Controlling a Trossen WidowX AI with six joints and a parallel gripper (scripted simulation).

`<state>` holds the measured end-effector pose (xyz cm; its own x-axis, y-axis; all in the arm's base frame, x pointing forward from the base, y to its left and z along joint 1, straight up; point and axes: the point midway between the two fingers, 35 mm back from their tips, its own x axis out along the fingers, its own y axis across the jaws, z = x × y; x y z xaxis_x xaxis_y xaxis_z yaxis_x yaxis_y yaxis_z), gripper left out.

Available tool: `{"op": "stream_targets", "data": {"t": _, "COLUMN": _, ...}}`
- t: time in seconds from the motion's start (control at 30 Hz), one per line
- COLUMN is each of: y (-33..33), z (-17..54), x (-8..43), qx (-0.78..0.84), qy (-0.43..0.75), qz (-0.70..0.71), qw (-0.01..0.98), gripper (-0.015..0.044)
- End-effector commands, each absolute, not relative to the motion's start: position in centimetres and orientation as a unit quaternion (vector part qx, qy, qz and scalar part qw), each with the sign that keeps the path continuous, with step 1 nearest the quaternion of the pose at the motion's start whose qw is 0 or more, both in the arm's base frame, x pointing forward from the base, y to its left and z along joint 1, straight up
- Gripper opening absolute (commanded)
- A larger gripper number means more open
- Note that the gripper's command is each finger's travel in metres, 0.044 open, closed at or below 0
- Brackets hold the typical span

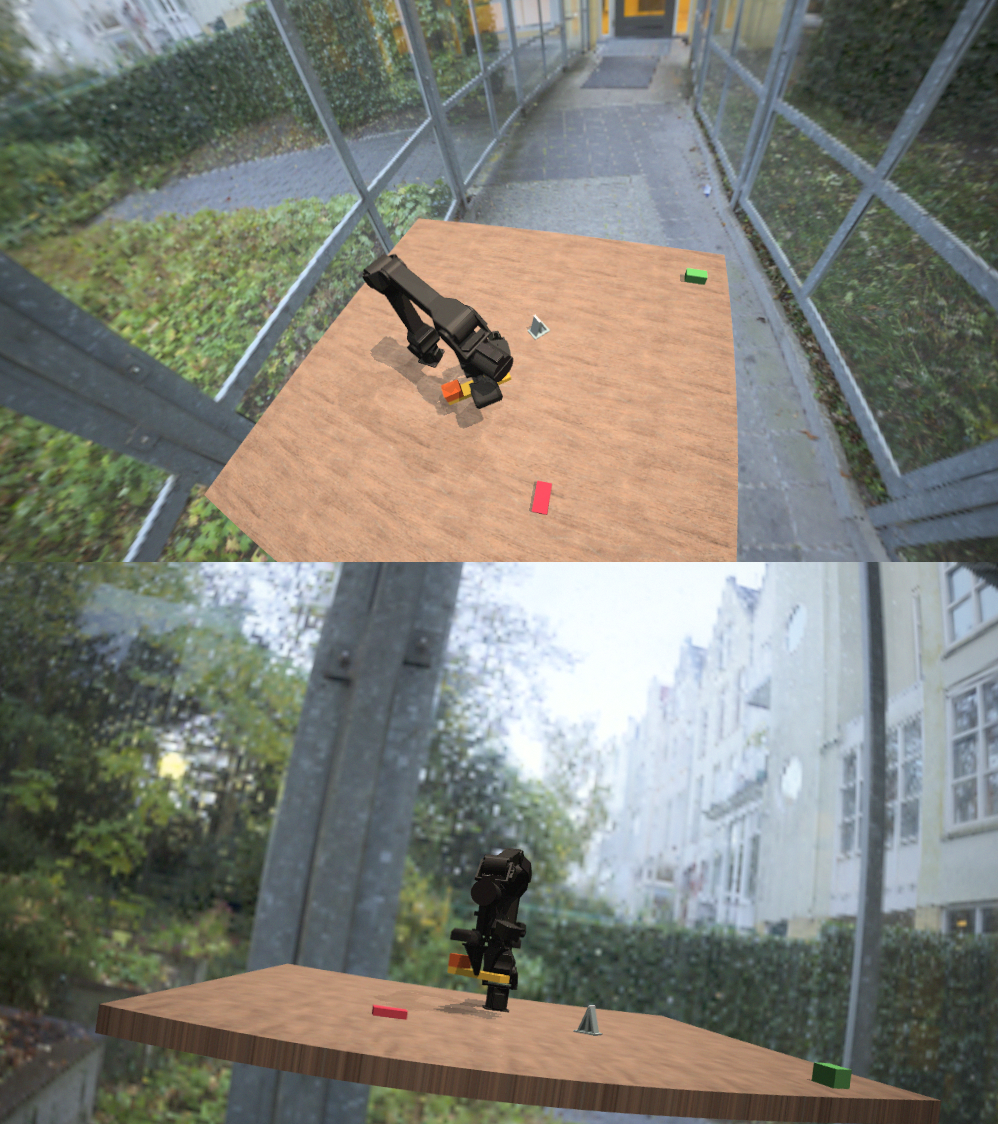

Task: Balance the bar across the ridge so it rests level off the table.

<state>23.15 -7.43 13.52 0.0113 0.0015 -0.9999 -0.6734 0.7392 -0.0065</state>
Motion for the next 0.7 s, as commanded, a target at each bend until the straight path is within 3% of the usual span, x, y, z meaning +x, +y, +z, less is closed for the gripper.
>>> {"op": "stream_targets", "data": {"t": 0.0, "y": -7.5, "z": 15.1, "x": 23.0, "qx": -0.261, "qy": 0.653, "qz": 0.251, "qw": 0.665, "gripper": 0.0}}
{"op": "stream_targets", "data": {"t": 0.67, "y": -4.6, "z": 16.5, "x": 25.6, "qx": -0.269, "qy": 0.648, "qz": 0.26, "qw": 0.663, "gripper": 0.0}}
